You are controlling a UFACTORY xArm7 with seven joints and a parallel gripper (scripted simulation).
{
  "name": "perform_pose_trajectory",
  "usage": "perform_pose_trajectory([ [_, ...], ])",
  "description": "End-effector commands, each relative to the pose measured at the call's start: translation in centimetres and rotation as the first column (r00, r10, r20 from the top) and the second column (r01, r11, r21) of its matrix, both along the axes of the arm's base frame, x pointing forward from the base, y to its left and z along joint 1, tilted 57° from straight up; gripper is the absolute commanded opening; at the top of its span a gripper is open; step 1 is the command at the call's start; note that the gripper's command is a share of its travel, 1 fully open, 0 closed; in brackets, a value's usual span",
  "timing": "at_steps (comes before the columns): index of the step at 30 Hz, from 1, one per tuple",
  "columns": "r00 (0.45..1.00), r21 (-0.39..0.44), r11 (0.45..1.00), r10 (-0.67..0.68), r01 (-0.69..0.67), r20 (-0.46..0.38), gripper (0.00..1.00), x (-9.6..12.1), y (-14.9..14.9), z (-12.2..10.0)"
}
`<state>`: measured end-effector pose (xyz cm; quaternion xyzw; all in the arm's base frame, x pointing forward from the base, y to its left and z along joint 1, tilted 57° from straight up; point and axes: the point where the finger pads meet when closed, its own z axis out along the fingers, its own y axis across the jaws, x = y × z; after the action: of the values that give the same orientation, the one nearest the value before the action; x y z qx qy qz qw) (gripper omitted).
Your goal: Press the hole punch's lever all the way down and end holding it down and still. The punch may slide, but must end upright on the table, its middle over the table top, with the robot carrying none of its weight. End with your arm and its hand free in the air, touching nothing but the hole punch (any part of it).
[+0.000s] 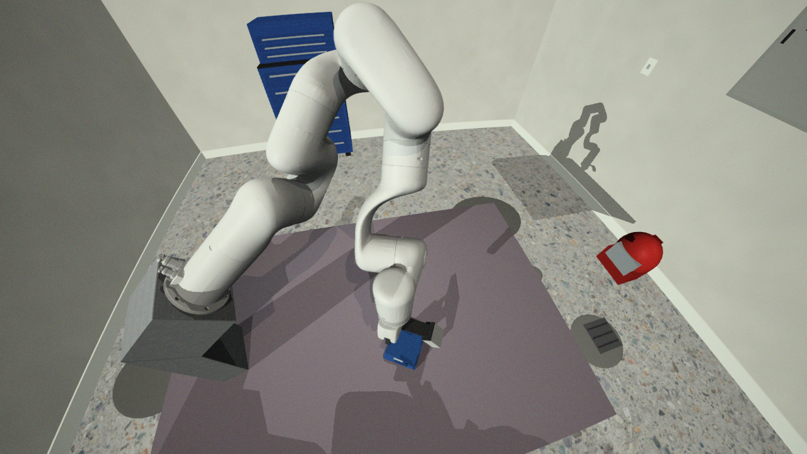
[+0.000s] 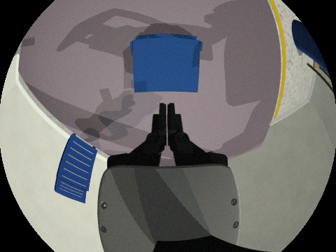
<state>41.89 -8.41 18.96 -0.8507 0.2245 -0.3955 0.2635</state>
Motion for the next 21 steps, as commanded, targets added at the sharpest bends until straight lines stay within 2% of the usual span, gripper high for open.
perform_pose_trajectory([
  [1,1.000,-0.001,1.000,-0.002,0.002,0.001,0.00,0.0,-0.1,0.0],
  [21,1.000,-0.001,1.000,-0.002,0.002,0.001,0.00,1.7,0.4,-1.1],
])
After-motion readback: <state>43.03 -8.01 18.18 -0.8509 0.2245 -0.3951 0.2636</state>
